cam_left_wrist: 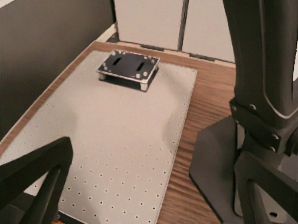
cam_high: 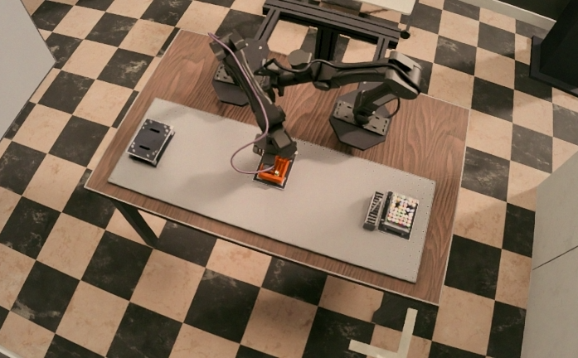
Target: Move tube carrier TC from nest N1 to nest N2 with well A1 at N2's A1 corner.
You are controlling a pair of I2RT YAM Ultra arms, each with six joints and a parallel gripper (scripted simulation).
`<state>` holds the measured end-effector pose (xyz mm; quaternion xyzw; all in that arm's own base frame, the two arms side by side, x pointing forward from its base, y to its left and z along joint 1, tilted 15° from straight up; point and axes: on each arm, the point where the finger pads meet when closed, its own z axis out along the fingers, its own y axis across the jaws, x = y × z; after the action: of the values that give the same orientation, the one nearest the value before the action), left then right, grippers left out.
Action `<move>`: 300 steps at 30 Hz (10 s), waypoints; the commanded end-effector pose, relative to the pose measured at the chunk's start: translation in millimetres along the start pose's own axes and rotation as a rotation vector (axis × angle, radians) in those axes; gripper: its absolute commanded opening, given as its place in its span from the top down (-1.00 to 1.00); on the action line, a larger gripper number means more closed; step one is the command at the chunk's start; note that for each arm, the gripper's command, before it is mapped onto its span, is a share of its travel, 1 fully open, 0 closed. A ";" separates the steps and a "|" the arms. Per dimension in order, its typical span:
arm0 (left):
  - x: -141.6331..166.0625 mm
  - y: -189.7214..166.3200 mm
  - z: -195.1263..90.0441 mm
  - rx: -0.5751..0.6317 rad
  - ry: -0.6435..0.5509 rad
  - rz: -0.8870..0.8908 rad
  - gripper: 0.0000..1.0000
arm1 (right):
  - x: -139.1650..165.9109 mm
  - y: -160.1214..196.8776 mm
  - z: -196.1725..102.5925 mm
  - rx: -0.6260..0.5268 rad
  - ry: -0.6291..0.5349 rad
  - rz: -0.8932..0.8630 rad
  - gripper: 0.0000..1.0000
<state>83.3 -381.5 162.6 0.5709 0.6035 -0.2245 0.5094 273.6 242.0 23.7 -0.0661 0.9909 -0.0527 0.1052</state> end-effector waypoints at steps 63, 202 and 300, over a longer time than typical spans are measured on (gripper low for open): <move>-11.0 -1.7 -3.7 0.009 -0.032 -0.002 -1.00 | -0.7 2.0 54.3 0.016 -0.019 0.106 -0.43; -37.2 51.6 115.4 -0.080 -0.030 -0.033 -1.00 | -9.3 -475.4 21.3 0.023 -0.020 0.147 -0.68; -37.2 51.6 115.4 -0.080 -0.030 -0.033 -1.00 | 21.7 -433.7 -91.8 0.074 -0.376 0.755 -1.00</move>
<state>166.4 -478.2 152.2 0.5425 0.6225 -0.2062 0.5251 282.8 -178.4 151.2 0.2975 0.9114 -0.0255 0.2834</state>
